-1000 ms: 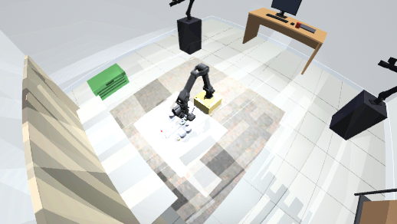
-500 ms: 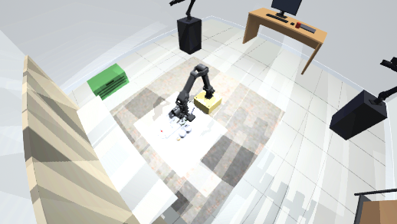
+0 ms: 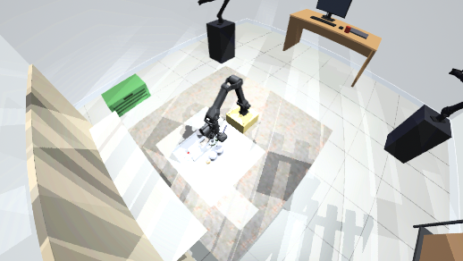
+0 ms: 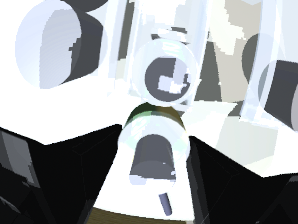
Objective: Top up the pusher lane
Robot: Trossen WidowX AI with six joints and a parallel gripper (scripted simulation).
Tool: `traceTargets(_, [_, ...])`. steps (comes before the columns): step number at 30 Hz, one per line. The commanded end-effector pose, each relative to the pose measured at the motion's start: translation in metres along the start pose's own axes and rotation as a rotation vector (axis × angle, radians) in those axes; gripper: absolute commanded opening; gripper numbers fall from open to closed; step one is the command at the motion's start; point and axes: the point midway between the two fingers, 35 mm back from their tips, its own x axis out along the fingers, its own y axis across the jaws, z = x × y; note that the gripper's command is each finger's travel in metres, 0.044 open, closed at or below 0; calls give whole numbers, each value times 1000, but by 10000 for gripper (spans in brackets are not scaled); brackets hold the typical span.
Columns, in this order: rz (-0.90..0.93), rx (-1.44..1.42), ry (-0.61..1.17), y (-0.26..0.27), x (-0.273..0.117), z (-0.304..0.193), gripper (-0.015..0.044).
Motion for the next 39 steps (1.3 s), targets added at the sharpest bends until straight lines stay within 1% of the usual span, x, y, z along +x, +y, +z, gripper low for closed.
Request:
traceTargets(1, [4, 6, -29, 1, -2, 12, 0])
traceTargets(39, [4, 6, -31, 0, -4, 30, 0])
